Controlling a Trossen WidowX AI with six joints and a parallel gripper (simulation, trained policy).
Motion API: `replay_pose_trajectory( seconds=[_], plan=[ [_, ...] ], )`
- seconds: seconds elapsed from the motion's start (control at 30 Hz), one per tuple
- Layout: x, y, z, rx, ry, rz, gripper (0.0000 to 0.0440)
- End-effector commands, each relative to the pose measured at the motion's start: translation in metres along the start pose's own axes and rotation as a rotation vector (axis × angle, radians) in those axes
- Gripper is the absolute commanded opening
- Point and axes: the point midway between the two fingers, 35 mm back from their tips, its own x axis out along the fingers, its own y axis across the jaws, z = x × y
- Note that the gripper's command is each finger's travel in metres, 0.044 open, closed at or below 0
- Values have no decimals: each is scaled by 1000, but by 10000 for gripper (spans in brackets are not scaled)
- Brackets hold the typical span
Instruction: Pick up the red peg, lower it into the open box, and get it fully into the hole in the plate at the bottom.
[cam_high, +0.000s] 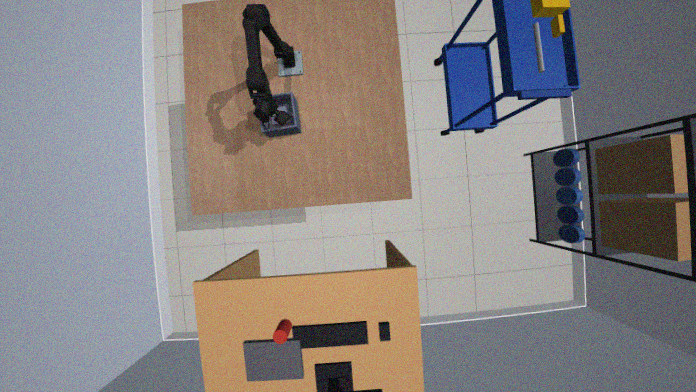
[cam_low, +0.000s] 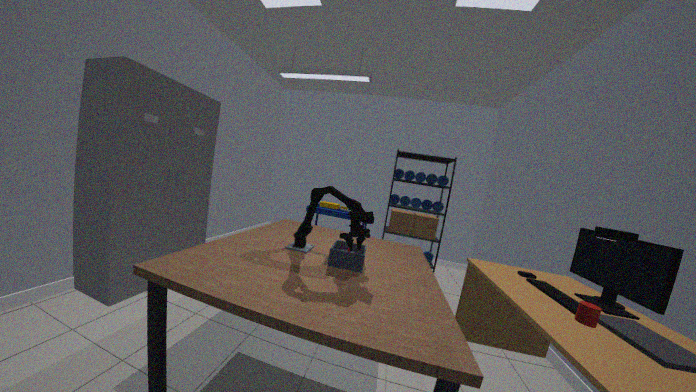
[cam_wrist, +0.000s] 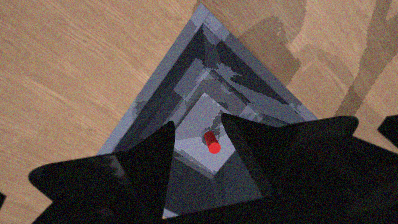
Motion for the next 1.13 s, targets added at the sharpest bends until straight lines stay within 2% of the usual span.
replay_pose_trajectory(
  seconds=[0.0,0.17,0.2,0.53,1.1],
  plan=[
    [-6,8,8,-2,19,14,311],
    [-13,20,15,6,52,33,435],
    [-15,23,16,8,59,39,440],
    [-27,48,26,22,120,75,440],
    [-53,76,32,53,203,59,440]
  ],
)
